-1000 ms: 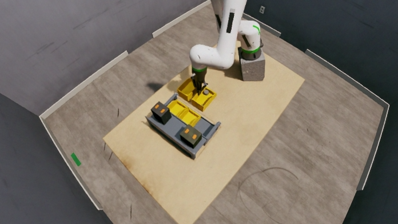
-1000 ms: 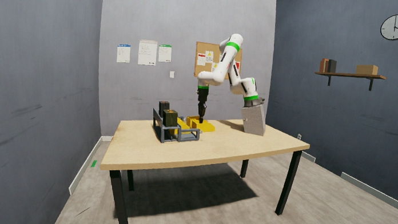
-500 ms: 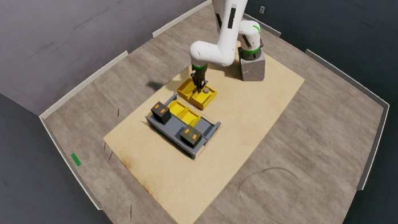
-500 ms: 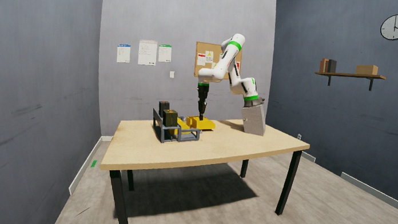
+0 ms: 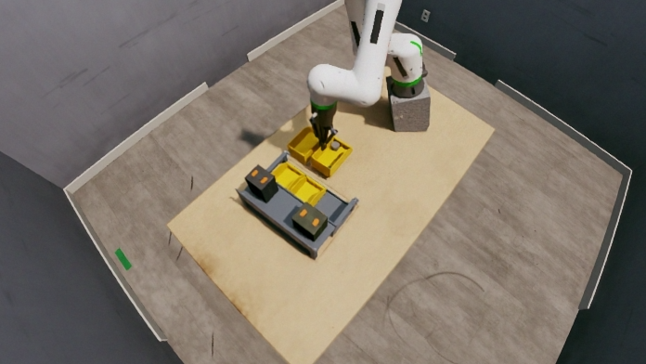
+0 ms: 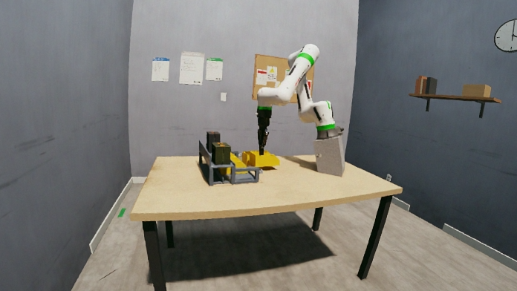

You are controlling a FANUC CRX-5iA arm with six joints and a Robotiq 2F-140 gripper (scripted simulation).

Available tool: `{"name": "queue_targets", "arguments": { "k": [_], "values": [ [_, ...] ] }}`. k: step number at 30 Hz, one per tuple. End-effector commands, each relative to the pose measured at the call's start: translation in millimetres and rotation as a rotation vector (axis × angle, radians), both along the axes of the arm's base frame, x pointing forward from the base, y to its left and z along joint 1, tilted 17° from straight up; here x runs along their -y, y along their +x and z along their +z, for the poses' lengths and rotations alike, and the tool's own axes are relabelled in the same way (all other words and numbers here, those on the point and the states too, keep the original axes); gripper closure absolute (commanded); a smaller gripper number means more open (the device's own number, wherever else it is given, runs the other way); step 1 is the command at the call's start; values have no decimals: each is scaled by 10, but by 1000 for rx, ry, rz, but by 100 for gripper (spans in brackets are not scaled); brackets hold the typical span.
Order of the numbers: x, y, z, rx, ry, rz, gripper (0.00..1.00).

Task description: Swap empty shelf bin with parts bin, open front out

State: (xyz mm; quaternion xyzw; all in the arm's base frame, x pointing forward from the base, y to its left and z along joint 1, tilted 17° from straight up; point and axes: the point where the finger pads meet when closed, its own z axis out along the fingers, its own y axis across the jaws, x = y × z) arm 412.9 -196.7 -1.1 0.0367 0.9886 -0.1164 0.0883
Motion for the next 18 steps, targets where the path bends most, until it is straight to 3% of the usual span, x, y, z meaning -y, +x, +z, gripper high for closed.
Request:
{"name": "queue_targets", "arguments": {
  "k": [1, 9, 18],
  "values": [
    [0, 6, 6, 1, 0, 0, 90],
    [-99, 8, -21, 1, 0, 0, 90],
    [-772, 25, -204, 1, 0, 1, 90]
  ]
}}
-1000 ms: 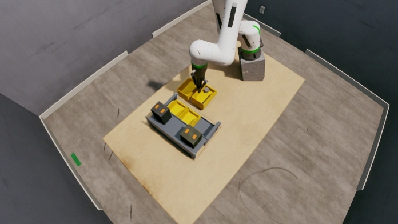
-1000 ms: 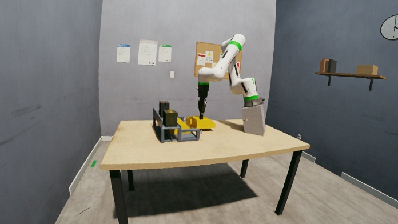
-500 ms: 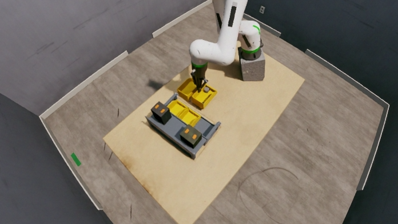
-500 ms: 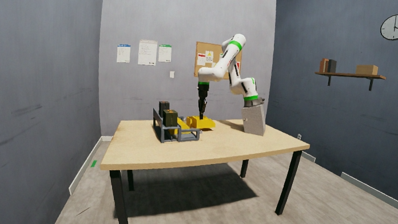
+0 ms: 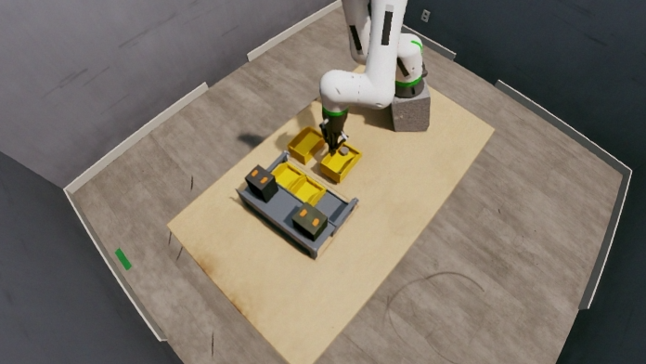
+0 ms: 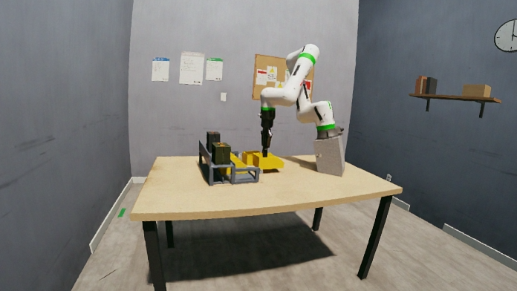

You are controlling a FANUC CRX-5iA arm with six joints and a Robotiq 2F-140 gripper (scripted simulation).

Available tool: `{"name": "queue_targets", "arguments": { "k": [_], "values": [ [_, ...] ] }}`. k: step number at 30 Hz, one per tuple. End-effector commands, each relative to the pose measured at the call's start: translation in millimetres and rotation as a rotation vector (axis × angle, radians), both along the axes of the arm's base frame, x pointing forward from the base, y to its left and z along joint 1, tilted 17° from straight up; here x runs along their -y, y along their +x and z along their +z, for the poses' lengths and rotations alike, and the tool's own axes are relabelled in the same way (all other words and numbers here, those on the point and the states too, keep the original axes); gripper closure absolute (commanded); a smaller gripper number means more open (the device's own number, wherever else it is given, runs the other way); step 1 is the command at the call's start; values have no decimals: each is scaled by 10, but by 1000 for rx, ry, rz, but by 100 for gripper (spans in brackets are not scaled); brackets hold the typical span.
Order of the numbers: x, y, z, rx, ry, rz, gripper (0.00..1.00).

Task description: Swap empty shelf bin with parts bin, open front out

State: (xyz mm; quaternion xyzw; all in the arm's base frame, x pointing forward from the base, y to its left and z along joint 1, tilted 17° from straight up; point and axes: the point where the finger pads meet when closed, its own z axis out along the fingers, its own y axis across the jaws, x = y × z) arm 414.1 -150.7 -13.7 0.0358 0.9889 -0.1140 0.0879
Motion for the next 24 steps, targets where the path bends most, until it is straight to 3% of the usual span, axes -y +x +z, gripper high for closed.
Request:
{"name": "queue_targets", "arguments": {
  "k": [1, 11, 24],
  "values": [
    [-397, 15, -102, 2, -5, -1, 90],
    [-812, 25, -215, 2, -5, -1, 90],
    [-827, 26, -219, 2, -5, -1, 90]
  ]
}}
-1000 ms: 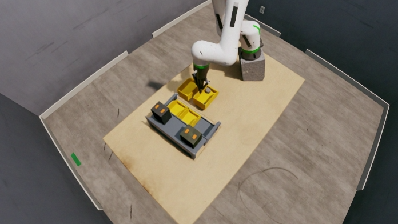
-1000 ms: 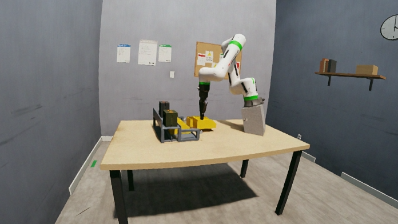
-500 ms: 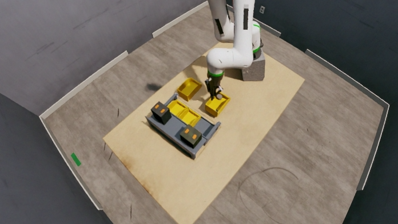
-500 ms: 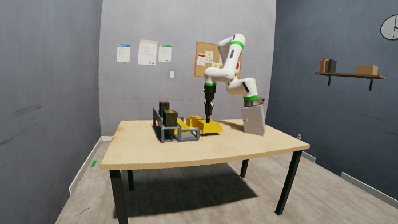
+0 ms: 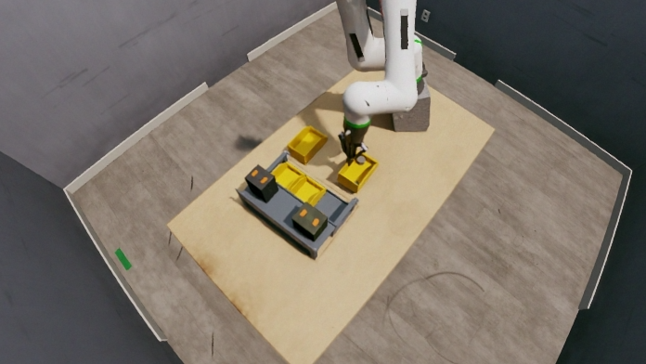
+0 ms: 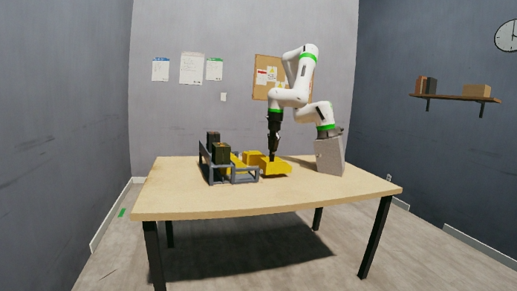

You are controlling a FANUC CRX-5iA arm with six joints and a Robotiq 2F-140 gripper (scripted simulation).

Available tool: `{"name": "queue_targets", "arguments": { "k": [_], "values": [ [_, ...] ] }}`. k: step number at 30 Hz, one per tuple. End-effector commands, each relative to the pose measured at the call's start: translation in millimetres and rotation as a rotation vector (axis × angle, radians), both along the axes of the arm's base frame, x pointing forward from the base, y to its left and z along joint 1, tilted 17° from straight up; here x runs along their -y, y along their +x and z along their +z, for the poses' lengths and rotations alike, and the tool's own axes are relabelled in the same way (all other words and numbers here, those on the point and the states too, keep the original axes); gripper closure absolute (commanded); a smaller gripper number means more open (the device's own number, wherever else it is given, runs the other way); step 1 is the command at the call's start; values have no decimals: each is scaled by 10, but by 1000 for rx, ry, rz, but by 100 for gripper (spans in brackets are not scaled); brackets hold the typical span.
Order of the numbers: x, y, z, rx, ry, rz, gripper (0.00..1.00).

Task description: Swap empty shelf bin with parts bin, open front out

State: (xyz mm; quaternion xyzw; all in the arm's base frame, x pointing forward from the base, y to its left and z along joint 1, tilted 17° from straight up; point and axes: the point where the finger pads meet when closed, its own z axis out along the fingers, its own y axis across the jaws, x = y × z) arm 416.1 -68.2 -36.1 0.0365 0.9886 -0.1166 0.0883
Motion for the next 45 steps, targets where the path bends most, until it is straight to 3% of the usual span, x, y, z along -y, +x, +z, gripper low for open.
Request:
{"name": "queue_targets", "arguments": {
  "k": [1, 5, 12, 32, 45],
  "values": [
    [-2, 6, 5, 1, 0, 0, 90],
    [0, 54, 14, 1, 0, 0, 90],
    [13, 351, 69, 1, 0, 0, 90],
    [16, 401, 81, -4, 0, -1, 90],
    [0, 482, 185, -205, 22, -47, 90]
  ]
}}
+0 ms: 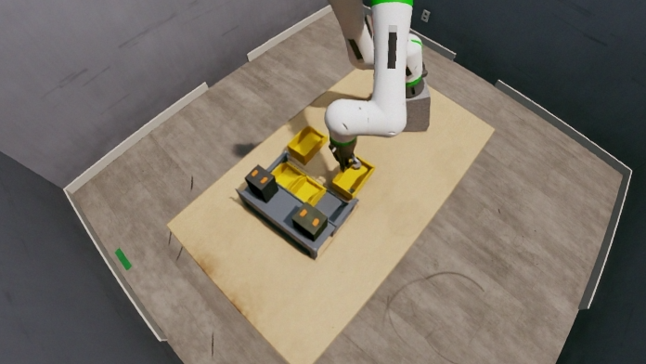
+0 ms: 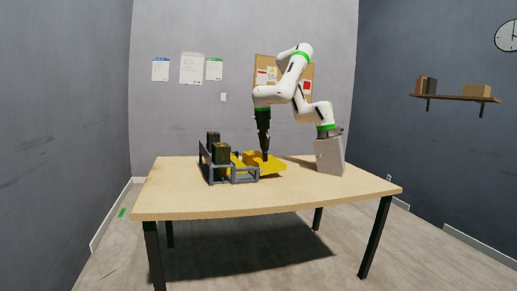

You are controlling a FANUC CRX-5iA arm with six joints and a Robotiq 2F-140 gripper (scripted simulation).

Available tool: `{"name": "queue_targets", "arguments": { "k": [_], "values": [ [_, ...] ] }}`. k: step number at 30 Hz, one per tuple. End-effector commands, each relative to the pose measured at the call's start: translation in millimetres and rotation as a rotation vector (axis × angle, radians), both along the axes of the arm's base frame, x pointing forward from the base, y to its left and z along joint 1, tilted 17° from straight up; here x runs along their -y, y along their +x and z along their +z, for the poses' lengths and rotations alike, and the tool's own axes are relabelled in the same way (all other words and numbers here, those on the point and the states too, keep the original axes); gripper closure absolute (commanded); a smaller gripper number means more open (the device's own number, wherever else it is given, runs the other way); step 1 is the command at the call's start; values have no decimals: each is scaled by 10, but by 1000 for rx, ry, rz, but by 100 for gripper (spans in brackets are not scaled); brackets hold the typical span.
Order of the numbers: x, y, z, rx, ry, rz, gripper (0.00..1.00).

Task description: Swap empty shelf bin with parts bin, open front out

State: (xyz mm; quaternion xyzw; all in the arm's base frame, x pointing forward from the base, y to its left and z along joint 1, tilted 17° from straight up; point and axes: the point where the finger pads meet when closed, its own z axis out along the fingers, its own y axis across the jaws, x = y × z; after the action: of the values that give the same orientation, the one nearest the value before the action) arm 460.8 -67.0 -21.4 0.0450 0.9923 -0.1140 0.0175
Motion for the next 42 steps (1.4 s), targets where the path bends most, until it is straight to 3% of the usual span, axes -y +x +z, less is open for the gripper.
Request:
{"name": "queue_targets", "arguments": {
  "k": [1, 42],
  "values": [
    [11, 38, 42, -74, 10, -17, 90],
    [12, 72, 50, -80, 11, -18, 90]
  ]
}}
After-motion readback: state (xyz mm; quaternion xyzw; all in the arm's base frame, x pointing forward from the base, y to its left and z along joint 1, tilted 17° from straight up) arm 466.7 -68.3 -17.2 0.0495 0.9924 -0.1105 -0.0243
